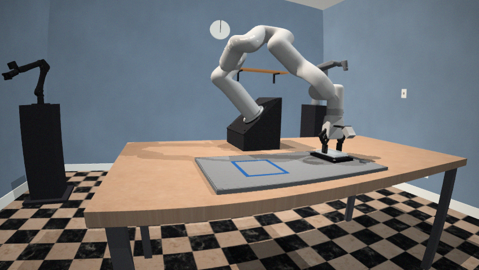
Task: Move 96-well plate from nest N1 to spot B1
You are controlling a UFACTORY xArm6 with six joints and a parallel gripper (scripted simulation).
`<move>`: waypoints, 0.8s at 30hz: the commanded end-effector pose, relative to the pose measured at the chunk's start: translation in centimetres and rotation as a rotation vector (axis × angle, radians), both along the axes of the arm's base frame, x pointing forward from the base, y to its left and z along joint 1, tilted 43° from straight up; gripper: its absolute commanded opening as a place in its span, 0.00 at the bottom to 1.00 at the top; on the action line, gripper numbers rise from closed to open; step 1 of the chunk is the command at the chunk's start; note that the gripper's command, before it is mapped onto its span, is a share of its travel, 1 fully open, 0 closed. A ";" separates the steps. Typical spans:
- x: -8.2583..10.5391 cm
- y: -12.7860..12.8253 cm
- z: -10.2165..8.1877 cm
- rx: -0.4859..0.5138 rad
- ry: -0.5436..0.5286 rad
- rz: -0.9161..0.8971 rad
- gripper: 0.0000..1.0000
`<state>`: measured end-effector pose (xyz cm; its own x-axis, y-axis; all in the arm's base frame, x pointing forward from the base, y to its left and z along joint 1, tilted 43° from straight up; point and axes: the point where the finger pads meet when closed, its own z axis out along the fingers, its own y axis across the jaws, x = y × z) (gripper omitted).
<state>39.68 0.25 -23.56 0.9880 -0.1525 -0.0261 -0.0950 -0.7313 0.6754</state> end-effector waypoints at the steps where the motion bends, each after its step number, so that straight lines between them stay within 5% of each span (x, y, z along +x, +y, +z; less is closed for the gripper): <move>1: 0.2 0.3 0.2 0.002 -0.003 0.001 0.00; 24: 0.4 1.1 1.2 0.002 -0.003 0.001 0.00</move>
<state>39.81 1.12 -22.58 0.9879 -0.1526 -0.0266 -0.0947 -0.7312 0.6756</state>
